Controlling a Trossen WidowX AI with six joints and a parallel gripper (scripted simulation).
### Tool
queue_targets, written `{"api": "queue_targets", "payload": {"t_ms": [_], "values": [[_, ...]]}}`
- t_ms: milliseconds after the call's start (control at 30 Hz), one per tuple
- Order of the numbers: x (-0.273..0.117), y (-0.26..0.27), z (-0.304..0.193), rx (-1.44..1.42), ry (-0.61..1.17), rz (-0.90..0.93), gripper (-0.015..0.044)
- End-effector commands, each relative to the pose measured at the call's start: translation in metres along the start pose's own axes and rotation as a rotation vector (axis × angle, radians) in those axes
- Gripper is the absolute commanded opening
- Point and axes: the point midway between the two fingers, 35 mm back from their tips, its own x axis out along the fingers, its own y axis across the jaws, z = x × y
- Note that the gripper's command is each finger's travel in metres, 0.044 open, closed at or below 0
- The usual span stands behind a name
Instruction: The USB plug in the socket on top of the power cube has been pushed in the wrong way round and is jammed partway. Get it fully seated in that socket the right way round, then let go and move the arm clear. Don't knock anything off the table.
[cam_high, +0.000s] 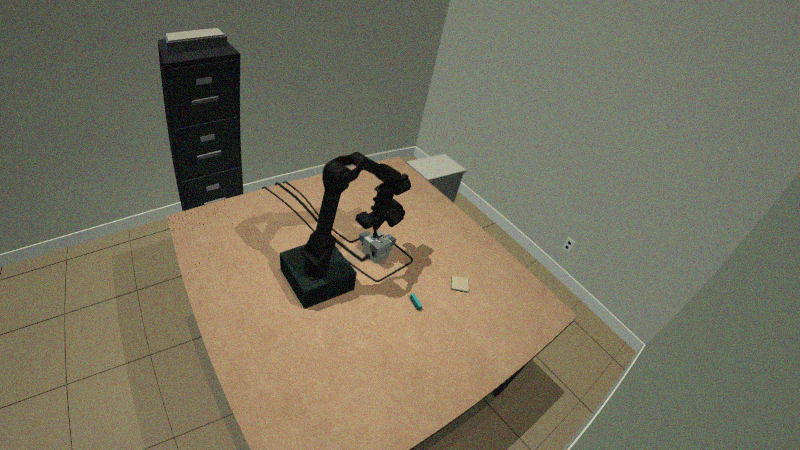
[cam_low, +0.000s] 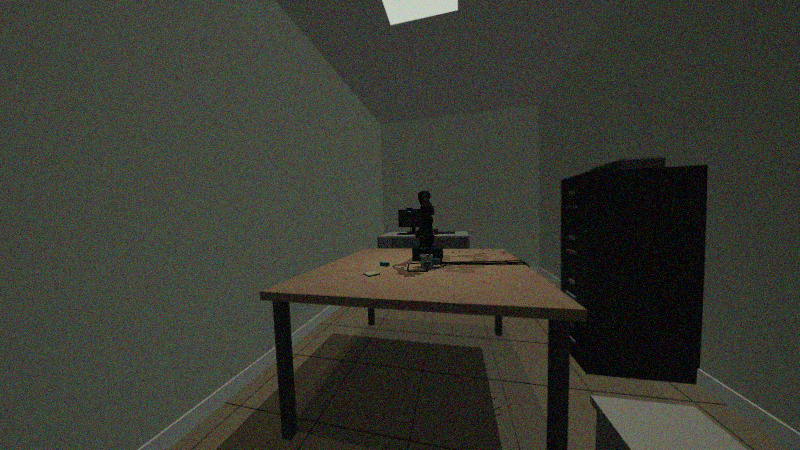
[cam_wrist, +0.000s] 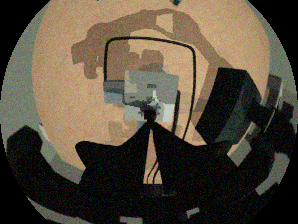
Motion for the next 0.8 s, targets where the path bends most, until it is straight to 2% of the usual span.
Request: {"api": "queue_targets", "payload": {"t_ms": [0, 767], "values": [[0.001, 0.0002, 0.0, -0.004, 0.0, 0.001, 0.0], [0.0038, 0.0002, 0.0003, -0.004, 0.0, 0.001, 0.0]]}}
